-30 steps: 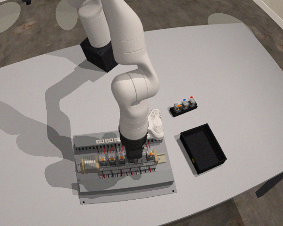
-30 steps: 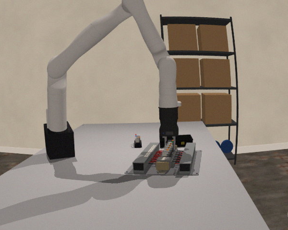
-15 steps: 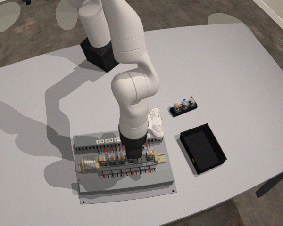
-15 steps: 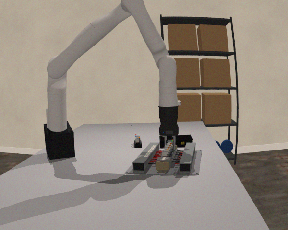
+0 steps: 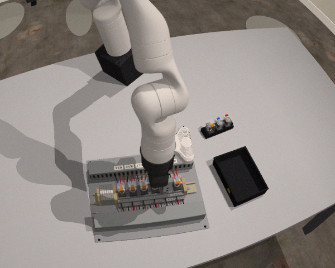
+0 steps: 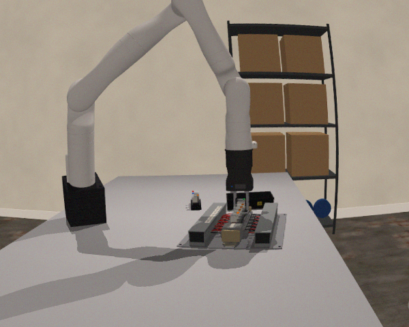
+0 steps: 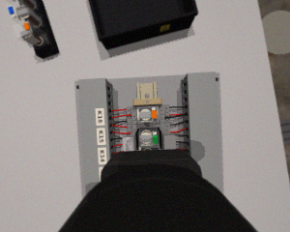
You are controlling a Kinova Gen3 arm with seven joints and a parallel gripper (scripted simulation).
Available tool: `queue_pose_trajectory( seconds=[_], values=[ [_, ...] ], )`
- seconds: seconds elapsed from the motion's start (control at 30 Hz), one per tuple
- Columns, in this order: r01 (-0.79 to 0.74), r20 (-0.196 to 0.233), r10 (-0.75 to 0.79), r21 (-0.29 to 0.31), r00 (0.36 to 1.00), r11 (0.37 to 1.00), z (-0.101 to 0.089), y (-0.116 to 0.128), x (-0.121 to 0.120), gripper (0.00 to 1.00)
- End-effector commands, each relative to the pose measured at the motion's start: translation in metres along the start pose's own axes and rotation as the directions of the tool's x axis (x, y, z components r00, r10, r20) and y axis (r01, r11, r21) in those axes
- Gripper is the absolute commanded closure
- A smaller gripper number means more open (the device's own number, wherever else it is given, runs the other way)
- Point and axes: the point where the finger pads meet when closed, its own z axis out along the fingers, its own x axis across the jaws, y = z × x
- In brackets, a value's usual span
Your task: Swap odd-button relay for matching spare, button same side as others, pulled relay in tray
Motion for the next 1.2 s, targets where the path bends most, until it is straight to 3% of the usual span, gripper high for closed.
queue_pose_trajectory(
  seconds=[0.0,1.17],
  values=[
    [0.0,-0.004,0.0,0.002,1.0,1.0,-0.002,-0.001,0.001,1.0],
    [0.0,-0.004,0.0,0.002,1.0,1.0,-0.013,-0.001,0.001,1.0]
  ],
)
